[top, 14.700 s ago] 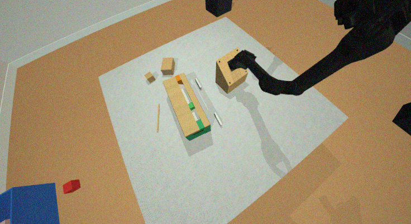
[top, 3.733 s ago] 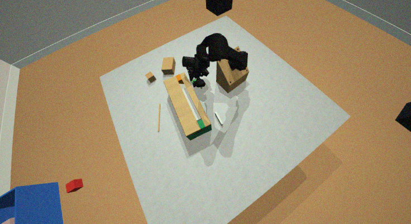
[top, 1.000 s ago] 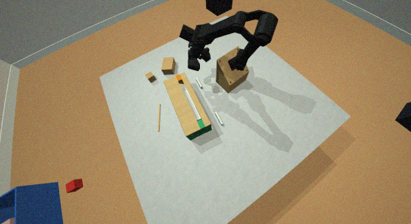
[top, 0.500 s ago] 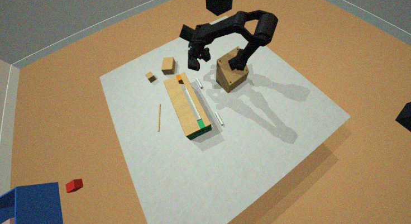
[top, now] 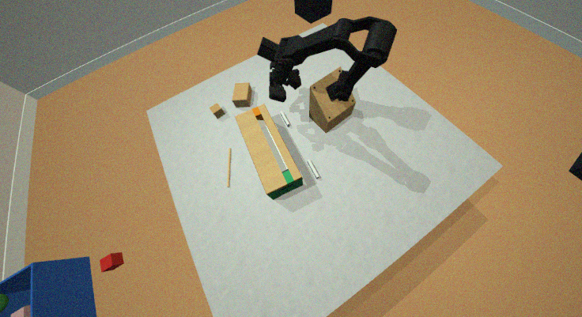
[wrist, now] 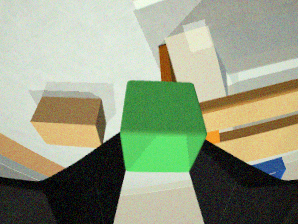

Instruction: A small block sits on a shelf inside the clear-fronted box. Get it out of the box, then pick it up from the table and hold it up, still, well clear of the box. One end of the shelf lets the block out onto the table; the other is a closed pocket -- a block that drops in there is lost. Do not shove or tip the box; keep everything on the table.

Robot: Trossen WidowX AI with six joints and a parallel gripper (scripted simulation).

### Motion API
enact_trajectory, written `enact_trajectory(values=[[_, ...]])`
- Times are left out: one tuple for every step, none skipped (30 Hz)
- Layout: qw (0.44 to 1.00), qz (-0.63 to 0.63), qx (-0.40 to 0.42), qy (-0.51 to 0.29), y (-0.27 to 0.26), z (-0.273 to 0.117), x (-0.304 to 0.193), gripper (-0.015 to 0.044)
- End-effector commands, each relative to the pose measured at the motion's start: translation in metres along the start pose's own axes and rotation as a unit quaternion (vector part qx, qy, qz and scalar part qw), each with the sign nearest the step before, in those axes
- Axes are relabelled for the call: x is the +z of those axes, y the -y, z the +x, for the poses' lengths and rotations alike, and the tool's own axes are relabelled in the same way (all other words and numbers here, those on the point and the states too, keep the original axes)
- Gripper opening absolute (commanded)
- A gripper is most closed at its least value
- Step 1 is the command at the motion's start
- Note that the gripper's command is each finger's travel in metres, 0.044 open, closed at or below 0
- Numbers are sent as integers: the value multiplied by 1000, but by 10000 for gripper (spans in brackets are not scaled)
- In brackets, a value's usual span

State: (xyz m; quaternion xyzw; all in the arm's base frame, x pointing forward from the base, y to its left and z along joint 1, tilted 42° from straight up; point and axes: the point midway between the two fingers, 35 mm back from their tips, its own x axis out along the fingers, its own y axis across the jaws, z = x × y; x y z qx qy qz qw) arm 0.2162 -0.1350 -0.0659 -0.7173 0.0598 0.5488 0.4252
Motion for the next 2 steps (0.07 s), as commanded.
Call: enact_trajectory(values=[[1000, 0, 2, -2, 0, -1, -1, 0], [1000, 0, 2, -2, 0, -1, -1, 0]])
